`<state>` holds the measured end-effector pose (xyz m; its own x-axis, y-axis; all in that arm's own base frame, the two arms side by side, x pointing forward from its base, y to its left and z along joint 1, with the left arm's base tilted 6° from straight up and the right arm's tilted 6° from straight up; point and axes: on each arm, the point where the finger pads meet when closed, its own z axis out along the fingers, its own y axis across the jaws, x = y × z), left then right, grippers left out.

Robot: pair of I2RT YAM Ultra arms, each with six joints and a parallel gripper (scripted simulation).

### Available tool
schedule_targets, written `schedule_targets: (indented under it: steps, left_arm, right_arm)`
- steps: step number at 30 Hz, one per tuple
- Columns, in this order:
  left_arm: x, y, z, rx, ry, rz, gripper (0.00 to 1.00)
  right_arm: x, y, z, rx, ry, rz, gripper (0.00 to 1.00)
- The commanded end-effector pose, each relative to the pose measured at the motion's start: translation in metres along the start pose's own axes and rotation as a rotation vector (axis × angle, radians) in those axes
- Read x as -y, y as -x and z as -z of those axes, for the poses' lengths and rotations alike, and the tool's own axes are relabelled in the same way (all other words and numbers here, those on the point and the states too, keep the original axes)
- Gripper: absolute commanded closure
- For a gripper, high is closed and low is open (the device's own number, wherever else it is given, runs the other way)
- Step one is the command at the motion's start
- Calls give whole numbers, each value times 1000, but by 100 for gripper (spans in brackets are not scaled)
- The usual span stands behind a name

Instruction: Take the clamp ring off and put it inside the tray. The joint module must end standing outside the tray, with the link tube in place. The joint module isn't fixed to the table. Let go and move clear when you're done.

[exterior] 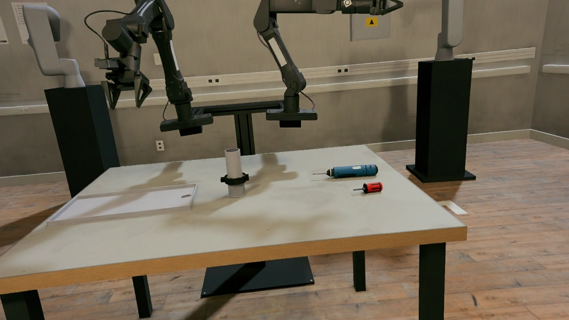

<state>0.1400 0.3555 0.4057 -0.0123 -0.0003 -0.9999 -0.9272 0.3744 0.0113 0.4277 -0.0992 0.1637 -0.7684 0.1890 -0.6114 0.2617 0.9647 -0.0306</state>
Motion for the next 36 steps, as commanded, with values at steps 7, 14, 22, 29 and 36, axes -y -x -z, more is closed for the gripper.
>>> schedule_targets:
  steps: [7,14,22,29,36]
  left_arm:
    - [-3,8,2,21,13,11,0]
    - [-3,8,2,21,13,11,0]
    - [-3,8,2,21,13,11,0]
    - [-3,8,2,21,13,11,0]
    - [-3,8,2,21,13,11,0]
  right_arm:
    - [-76,-25,-10,-131,79,149,20]
    - [-102,-34,-10,-169,113,201,20]
    - [-153,-79,-16,-301,146,347,20]
    - [-190,-109,-16,-385,176,449,20]
    - [-210,-136,-11,-442,172,544,20]
